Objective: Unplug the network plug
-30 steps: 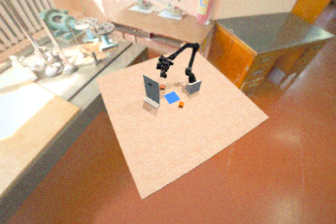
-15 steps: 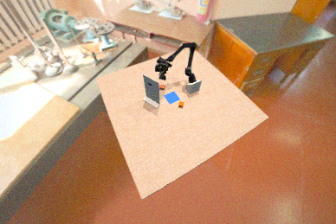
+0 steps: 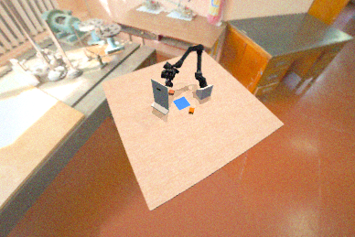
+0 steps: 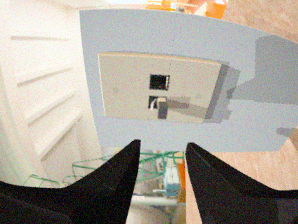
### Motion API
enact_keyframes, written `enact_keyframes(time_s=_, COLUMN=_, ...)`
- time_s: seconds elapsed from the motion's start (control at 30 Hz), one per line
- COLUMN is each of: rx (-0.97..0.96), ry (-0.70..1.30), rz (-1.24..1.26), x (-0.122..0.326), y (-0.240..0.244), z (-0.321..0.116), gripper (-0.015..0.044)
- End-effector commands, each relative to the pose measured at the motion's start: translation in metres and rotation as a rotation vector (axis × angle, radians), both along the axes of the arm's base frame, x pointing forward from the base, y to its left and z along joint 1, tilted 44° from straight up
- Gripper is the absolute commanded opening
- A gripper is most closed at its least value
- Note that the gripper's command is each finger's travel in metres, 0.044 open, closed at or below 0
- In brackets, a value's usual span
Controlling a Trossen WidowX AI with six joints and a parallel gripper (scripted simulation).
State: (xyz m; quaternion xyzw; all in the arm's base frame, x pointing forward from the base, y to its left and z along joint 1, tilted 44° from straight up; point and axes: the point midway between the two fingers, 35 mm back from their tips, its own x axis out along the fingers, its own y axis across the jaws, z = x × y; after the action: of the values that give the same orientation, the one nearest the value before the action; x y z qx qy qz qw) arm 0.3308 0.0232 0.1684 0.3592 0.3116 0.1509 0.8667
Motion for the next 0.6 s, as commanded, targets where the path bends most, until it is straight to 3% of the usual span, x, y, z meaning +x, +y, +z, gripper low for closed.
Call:
enact_keyframes(time_s=0.0, rx=0.001, ry=0.0, rz=-0.003, x=0.006, y=0.002, z=-0.001, gripper=0.0156)
enact_keyframes(time_s=0.57, rx=0.001, ry=0.0, rz=-0.003, x=0.028, y=0.009, z=-0.007, gripper=0.0156)
